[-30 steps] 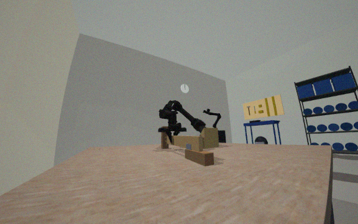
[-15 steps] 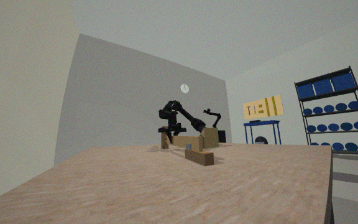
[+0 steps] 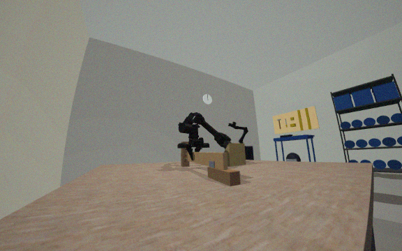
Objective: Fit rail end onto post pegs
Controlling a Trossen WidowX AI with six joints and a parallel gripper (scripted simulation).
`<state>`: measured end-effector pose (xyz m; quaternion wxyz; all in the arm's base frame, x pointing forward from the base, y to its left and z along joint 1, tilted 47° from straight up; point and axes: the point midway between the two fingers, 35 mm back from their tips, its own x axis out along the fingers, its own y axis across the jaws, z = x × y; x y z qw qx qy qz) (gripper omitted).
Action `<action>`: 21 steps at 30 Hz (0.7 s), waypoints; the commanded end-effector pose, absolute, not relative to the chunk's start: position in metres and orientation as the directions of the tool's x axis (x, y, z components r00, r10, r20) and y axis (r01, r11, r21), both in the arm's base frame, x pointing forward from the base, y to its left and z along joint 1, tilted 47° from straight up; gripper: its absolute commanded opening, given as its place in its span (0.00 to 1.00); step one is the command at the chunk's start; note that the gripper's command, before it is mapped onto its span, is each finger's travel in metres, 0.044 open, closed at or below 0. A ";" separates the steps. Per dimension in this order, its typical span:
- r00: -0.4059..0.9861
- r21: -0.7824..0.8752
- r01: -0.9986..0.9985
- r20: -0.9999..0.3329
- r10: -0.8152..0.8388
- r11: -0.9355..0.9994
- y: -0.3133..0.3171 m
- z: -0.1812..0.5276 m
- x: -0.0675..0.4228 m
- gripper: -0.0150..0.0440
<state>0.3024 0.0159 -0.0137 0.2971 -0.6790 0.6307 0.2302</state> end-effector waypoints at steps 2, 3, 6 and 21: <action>0.102 -0.114 -0.993 -0.692 -0.715 -0.032 0.019 -0.014 0.302 0.25; 0.102 -0.114 -0.993 -0.692 -0.715 -0.032 0.019 -0.014 0.302 0.25; 0.102 -0.114 -0.993 -0.692 -0.715 -0.032 0.018 -0.015 0.301 0.25; 0.102 -0.114 -0.993 -0.692 -0.715 -0.032 0.016 -0.014 0.301 0.25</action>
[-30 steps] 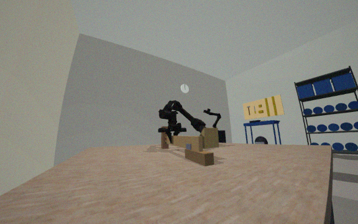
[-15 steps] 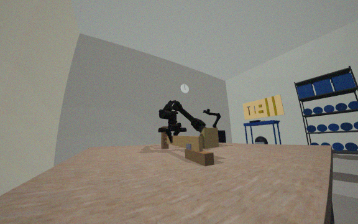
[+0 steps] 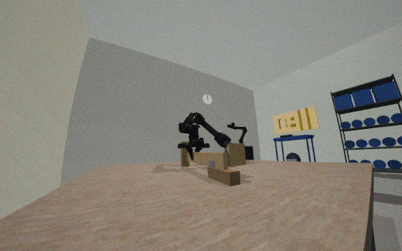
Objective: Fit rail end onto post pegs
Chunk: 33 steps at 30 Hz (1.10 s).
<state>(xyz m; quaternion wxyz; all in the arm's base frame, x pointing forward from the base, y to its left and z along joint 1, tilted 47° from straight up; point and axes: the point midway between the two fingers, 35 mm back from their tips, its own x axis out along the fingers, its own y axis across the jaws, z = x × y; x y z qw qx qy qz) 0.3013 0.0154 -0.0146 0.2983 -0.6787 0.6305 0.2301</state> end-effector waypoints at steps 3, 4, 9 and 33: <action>0.102 -0.114 -0.993 -0.692 -0.715 -0.032 0.016 -0.013 0.301 0.25; 0.102 -0.114 -0.993 -0.692 -0.715 -0.032 0.016 -0.013 0.301 0.25; 0.102 -0.114 -0.993 -0.692 -0.715 -0.032 0.015 -0.012 0.301 0.25; 0.102 -0.114 -0.993 -0.691 -0.715 -0.032 0.011 -0.005 0.301 0.25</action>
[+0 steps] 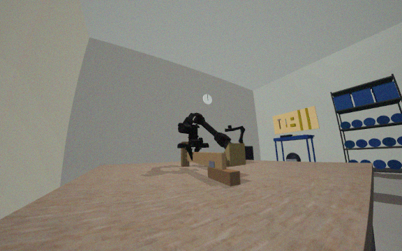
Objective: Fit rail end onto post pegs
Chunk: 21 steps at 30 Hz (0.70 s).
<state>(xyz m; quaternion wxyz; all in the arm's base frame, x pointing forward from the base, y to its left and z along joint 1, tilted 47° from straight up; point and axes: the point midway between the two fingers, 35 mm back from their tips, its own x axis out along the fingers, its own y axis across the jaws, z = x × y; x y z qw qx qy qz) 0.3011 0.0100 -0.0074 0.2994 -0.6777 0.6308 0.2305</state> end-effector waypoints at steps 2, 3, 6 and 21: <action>0.102 -0.114 -0.993 -0.691 -0.715 -0.032 0.010 -0.005 0.301 0.25; 0.102 -0.114 -0.993 -0.691 -0.715 -0.032 0.010 -0.005 0.301 0.25; 0.102 -0.114 -0.993 -0.691 -0.715 -0.032 0.009 -0.004 0.301 0.25; 0.102 -0.114 -0.993 -0.691 -0.716 -0.032 0.005 -0.002 0.301 0.25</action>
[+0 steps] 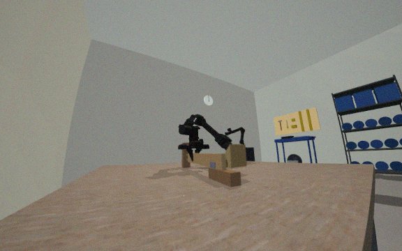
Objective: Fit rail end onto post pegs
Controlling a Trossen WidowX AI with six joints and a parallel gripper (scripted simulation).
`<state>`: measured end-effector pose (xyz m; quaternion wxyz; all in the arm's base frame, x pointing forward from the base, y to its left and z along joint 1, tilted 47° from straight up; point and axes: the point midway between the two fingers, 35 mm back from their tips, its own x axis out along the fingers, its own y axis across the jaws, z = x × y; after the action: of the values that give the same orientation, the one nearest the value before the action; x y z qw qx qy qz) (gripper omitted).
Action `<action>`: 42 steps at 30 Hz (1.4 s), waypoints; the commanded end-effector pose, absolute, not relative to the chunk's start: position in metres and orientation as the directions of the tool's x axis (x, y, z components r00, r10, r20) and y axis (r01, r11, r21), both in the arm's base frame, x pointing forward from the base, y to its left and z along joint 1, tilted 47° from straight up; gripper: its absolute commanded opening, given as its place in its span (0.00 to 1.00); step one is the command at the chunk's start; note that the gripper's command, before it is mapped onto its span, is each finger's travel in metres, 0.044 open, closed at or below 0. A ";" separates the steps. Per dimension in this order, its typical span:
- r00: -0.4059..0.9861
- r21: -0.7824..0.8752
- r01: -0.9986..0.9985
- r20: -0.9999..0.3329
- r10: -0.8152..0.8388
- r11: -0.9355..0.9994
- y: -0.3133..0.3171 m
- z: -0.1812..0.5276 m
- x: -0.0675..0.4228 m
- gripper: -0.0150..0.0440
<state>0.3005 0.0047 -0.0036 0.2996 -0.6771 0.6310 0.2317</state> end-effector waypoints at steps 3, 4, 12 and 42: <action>0.102 -0.114 -0.993 -0.691 -0.716 -0.032 0.004 -0.002 0.301 0.25; 0.102 -0.114 -0.993 -0.691 -0.716 -0.032 0.004 -0.001 0.301 0.25; 0.102 -0.114 -0.993 -0.691 -0.716 -0.032 0.002 0.001 0.301 0.25; 0.102 -0.113 -0.993 -0.691 -0.716 -0.032 -0.004 0.008 0.300 0.25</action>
<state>0.2996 -0.0040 0.0060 0.2994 -0.6770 0.6313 0.2314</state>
